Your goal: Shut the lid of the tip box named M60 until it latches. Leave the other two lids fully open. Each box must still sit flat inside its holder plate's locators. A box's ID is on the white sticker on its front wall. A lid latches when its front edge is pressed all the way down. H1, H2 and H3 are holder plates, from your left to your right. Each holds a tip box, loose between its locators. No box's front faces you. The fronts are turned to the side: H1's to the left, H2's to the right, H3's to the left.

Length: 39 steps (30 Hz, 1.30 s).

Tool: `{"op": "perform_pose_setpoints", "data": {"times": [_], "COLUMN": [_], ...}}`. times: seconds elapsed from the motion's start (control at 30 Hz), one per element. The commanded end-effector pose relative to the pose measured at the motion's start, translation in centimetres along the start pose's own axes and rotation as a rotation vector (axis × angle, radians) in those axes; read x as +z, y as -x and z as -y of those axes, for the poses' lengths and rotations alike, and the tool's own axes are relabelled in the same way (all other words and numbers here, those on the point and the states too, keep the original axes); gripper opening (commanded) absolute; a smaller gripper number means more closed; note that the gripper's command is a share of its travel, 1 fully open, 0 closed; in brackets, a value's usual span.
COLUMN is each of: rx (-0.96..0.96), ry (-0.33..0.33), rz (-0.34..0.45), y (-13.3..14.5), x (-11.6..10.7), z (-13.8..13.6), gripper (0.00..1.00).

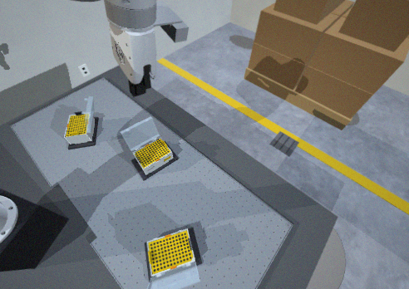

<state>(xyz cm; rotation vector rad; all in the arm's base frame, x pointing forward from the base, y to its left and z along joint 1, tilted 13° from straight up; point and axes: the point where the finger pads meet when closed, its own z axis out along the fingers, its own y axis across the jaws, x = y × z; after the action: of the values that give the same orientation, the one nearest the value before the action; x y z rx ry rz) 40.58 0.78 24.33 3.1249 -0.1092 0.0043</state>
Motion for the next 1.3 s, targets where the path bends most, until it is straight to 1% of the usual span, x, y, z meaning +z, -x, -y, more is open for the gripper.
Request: {"op": "perform_pose_setpoints", "data": {"times": [0.0,0.27,0.33,0.43,0.5,0.67,0.83,0.9,0.97,1.03,1.27], "rx": [0.147,0.306,0.306,0.397,0.407,0.505,0.583,0.583,0.642,0.647,0.767], "ry": [0.069,0.12,0.12,0.142,0.144,0.161,0.167,0.167,0.168,0.168,0.157], "rz": [-0.03,-0.075,-0.075,-0.109,-0.113,-0.156,-0.195,-0.195,-0.225,-0.228,-0.294], "y": [-1.3,-2.5,-2.5,-3.1,-3.2,-3.9,-4.3,-4.3,-4.6,-4.7,-5.2], "x": [0.8,1.9,1.9,2.6,2.7,3.5,4.0,4.0,4.4,4.6,5.6], "z": [1.1,2.9,2.9,4.1,4.2,5.8,7.0,7.0,7.9,8.3,10.6], "gripper": [0.0,0.0,0.0,0.0,0.0,0.0,0.0,0.0,0.0,0.0,0.0]}}
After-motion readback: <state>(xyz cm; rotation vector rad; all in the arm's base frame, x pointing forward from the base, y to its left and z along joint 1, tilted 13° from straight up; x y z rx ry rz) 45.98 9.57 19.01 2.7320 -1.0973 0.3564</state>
